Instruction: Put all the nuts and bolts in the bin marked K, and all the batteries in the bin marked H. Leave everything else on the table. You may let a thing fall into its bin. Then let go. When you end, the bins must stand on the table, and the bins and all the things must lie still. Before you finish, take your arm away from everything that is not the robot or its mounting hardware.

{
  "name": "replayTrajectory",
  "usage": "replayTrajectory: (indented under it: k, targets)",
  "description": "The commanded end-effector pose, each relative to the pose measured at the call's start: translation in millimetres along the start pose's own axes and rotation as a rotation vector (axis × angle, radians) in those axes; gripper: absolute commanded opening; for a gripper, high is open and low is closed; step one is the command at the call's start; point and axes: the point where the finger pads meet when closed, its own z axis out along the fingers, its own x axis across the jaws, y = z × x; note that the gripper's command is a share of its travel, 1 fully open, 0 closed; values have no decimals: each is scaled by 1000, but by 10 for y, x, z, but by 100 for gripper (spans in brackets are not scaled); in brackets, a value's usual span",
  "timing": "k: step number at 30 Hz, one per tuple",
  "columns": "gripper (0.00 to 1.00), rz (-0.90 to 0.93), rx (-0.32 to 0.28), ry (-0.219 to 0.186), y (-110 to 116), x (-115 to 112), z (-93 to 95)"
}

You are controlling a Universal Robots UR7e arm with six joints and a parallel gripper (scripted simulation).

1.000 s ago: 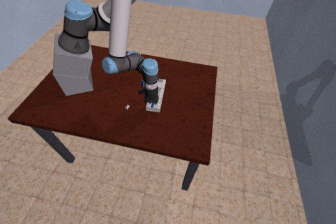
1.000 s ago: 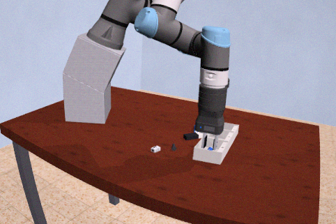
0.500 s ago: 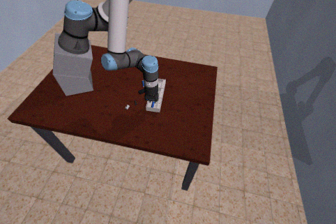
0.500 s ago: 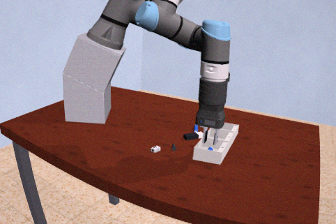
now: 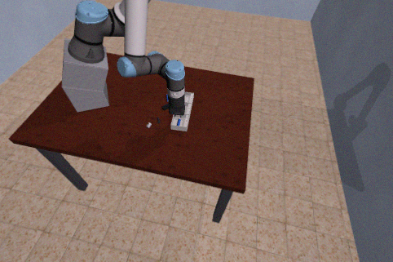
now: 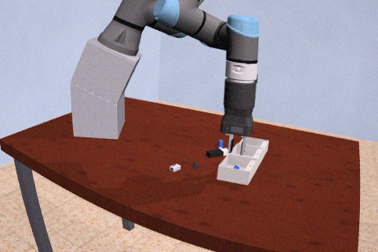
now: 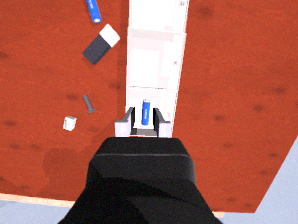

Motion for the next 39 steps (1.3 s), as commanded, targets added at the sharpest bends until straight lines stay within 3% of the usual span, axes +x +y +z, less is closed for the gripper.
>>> replayTrajectory:
  k: [1,5,7,22,39]
  targets:
    - [60,-157,1,1,-307,-157,-31]
    - [60,-281,1,1,-601,-311,-56]
    - [60,-281,1,1,-601,-311,-56]
    - [60,-290,1,1,-1698,-882,-148]
    - [60,-290,1,1,-1681,-870,-148]
